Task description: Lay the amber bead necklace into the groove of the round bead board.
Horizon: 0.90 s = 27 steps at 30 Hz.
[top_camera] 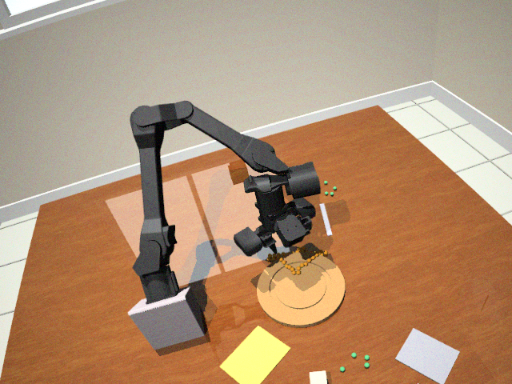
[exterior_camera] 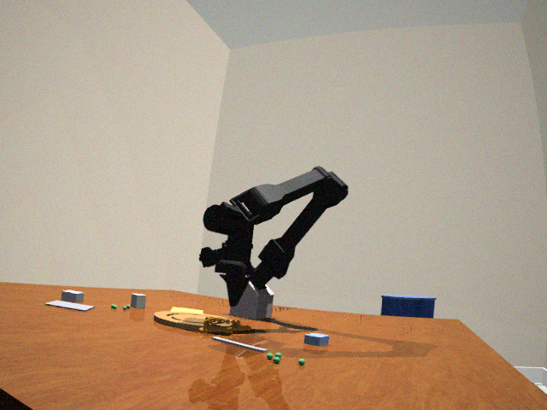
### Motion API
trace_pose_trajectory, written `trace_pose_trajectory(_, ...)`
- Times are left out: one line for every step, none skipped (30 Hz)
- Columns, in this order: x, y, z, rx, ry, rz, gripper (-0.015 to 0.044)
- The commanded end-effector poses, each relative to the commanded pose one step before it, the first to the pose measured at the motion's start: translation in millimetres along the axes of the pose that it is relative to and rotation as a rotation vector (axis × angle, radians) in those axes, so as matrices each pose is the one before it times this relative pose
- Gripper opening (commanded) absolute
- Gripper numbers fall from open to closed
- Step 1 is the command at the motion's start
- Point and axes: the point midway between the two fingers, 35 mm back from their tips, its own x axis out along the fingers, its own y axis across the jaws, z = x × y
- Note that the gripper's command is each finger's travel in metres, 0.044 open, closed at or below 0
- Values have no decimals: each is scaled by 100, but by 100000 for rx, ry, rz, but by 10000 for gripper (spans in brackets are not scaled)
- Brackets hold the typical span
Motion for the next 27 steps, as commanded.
trace_pose_trajectory(159, -128, -230, 2270, 654, -207, 120)
trace_pose_trajectory(203, 3, 2, 0, 2, 2, 120)
trace_pose_trajectory(298, 2, 0, 0, 7, 3, 120)
trace_pose_trajectory(422, -1, -4, 0, 18, 6, 120)
trace_pose_trajectory(407, -7, -9, 0, 26, 8, 120)
trace_pose_trajectory(143, -4, -4, 0, 11, 3, 120)
trace_pose_trajectory(-909, 193, 151, -787, -856, 517, 120)
trace_pose_trajectory(26, 0, 0, 6, 6, -4, 120)
trace_pose_trajectory(52, -1, -1, 12, 11, -7, 120)
trace_pose_trajectory(79, -1, -1, 18, 17, -11, 120)
trace_pose_trajectory(101, -1, -2, 24, 23, -14, 120)
trace_pose_trajectory(123, -2, -3, 29, 28, -18, 120)
trace_pose_trajectory(145, -3, -4, 34, 34, -21, 120)
trace_pose_trajectory(158, -4, -5, 37, 38, -23, 120)
trace_pose_trajectory(161, -5, -5, 38, 40, -23, 120)
trace_pose_trajectory(162, -6, -6, 38, 41, -23, 120)
trace_pose_trajectory(162, -7, -7, 38, 42, -23, 120)
trace_pose_trajectory(161, -8, -7, 38, 43, -23, 120)
trace_pose_trajectory(161, -9, -8, 38, 44, -23, 120)
trace_pose_trajectory(161, -10, -9, 38, 46, -24, 120)
trace_pose_trajectory(161, -11, -9, 38, 47, -24, 120)
trace_pose_trajectory(160, -11, -10, 39, 48, -24, 120)
trace_pose_trajectory(160, -12, -11, 39, 49, -24, 120)
trace_pose_trajectory(160, -13, -11, 39, 50, -24, 120)
trace_pose_trajectory(159, -14, -12, 39, 51, -24, 120)
trace_pose_trajectory(159, -15, -13, 39, 52, -24, 120)
trace_pose_trajectory(159, -16, -13, 39, 53, -24, 120)
